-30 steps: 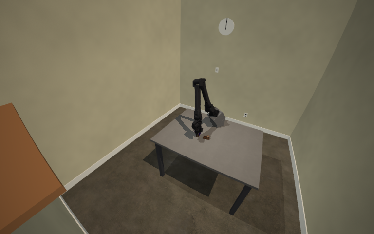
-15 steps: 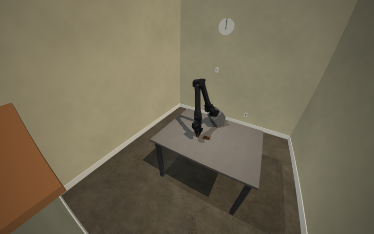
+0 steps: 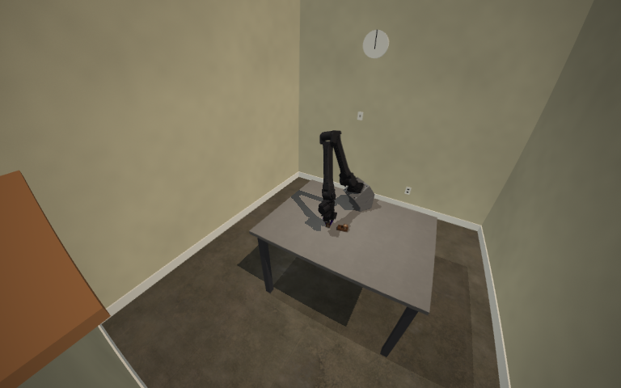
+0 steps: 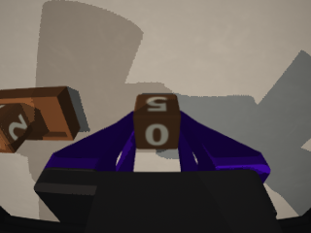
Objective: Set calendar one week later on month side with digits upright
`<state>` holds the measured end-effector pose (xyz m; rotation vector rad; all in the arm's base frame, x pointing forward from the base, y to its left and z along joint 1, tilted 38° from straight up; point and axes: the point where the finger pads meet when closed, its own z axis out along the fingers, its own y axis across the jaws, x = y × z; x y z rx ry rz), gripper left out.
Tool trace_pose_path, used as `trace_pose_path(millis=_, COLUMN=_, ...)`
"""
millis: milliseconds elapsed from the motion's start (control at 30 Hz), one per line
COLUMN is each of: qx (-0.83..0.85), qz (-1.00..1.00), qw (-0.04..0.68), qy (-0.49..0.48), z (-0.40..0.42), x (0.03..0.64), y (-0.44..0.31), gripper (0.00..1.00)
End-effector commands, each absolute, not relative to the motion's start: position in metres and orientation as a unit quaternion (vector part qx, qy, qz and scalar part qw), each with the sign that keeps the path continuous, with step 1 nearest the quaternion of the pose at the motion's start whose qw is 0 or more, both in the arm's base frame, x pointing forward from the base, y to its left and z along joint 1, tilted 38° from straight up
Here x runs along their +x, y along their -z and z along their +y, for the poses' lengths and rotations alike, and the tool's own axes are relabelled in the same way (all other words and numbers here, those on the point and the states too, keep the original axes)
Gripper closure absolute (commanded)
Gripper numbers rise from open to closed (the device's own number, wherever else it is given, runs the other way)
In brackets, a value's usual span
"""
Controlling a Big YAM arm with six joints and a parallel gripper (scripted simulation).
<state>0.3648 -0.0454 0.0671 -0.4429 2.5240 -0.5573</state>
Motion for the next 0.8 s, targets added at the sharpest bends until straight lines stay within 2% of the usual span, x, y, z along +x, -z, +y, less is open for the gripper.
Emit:
trace_pose_path(millis=0, qx=-0.163, qz=0.927, qw=0.266, qy=0.208, z=-0.0472, x=0.3647, y=-0.0729, gripper=0.74)
trace_pose_path(millis=767, qx=-0.163, qz=0.926, qw=0.270, qy=0.209, z=-0.0479, x=0.3650, y=-0.0745, gripper=0.74)
